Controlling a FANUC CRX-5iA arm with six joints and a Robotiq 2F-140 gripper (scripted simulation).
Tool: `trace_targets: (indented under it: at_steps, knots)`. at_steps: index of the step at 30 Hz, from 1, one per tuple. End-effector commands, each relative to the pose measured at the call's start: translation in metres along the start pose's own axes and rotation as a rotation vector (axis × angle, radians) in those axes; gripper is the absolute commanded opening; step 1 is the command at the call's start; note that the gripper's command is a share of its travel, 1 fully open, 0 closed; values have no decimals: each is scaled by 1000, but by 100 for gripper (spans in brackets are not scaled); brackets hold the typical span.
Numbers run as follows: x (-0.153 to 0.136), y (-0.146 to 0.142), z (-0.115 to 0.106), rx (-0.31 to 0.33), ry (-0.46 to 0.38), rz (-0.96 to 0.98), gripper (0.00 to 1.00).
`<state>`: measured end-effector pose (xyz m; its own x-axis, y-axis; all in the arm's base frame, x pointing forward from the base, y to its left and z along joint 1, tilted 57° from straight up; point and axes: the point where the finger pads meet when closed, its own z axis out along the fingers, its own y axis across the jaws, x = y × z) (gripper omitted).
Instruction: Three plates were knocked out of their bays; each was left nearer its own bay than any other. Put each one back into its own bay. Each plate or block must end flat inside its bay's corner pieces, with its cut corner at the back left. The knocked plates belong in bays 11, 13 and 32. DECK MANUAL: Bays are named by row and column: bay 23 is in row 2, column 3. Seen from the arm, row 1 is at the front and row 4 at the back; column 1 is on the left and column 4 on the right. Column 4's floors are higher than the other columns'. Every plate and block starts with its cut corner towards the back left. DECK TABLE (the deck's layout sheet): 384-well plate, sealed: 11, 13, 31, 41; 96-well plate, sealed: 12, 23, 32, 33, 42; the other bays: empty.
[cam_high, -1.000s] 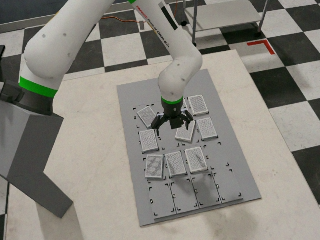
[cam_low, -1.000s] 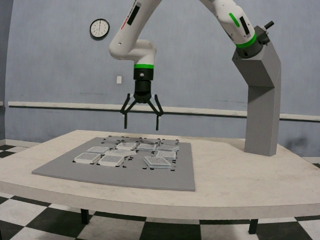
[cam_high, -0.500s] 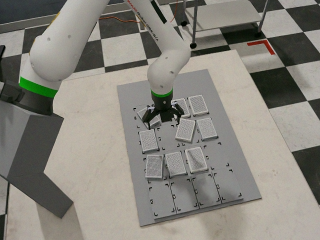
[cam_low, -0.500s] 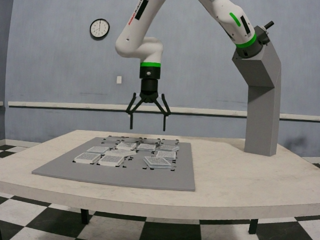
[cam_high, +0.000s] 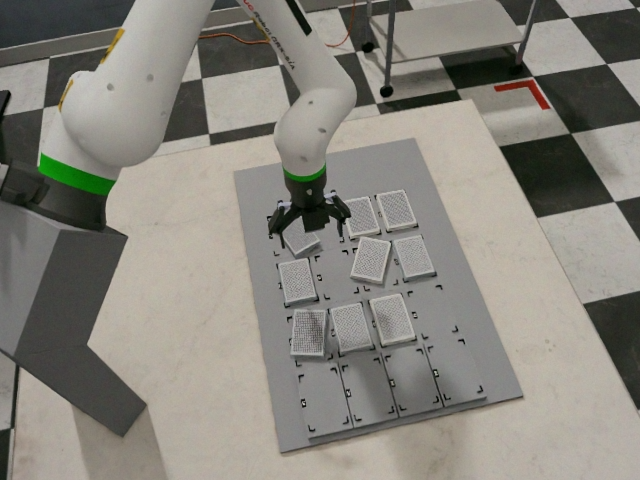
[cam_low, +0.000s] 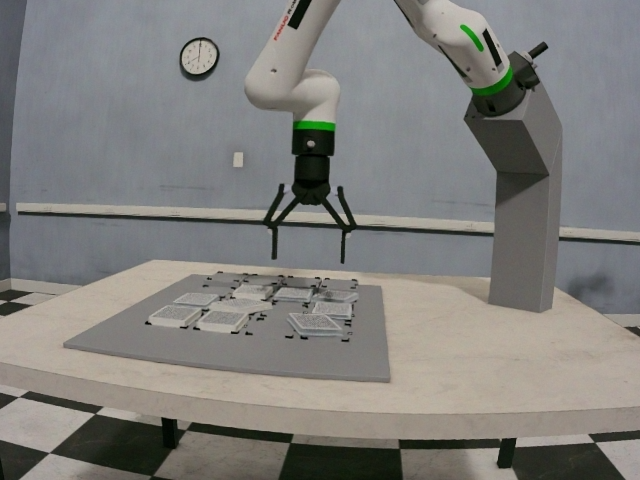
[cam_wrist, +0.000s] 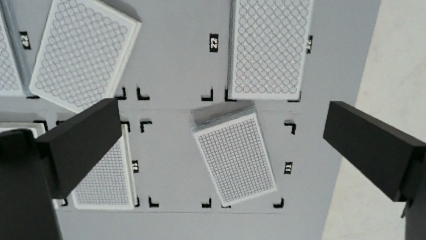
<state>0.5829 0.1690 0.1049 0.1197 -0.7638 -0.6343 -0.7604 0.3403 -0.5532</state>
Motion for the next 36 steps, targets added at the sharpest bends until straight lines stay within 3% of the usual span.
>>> trace_targets:
  at_steps: [1,24,36]
  knots:
    - [-10,8,-2,1,3,0,100]
    - [-72,59,-9,1,3,0,100]
    - [-72,59,-9,1,3,0,100]
